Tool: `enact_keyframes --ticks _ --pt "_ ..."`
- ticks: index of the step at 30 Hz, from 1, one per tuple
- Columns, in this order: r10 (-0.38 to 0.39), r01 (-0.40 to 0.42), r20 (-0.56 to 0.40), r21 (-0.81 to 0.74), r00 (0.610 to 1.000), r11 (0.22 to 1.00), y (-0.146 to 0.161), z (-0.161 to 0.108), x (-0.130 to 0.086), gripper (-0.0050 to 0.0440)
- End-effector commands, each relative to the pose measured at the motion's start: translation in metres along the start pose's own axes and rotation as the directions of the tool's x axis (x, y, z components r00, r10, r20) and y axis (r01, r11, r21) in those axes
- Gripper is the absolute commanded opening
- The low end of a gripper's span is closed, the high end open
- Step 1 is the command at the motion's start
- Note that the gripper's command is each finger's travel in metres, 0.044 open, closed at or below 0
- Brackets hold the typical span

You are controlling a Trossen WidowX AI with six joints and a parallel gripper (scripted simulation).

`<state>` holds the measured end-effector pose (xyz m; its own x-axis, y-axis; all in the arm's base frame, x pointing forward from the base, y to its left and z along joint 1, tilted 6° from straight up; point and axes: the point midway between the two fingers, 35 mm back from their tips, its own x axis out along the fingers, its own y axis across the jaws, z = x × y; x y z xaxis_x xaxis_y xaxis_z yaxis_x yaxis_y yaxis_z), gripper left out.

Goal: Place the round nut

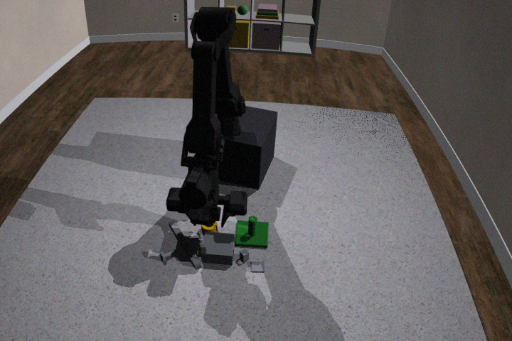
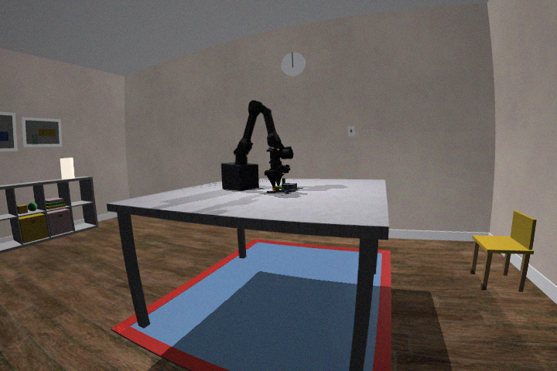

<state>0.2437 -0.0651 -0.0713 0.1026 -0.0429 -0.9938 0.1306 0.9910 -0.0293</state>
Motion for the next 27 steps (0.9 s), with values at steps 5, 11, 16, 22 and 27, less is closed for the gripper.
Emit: enact_keyframes --ticks 5,11,16,22,27 --pt "0.002 -0.002 -0.01 0.004 1.0 1.0 0.0007 -0.0033 0.0131 0.032" --pt "0.002 -0.002 -0.01 0.004 1.0 1.0 0.0007 -0.0035 0.0155 0.0248" --pt "0.002 -0.002 -0.01 0.004 1.0 1.0 0.0007 -0.0035 0.0155 0.0221" --pt "0.002 -0.002 -0.01 0.004 1.0 1.0 0.0007 -0.0035 0.0155 0.0195" --pt "0.002 -0.002 -0.01 0.004 1.0 1.0 0.0007 -0.0035 0.0155 0.0161"
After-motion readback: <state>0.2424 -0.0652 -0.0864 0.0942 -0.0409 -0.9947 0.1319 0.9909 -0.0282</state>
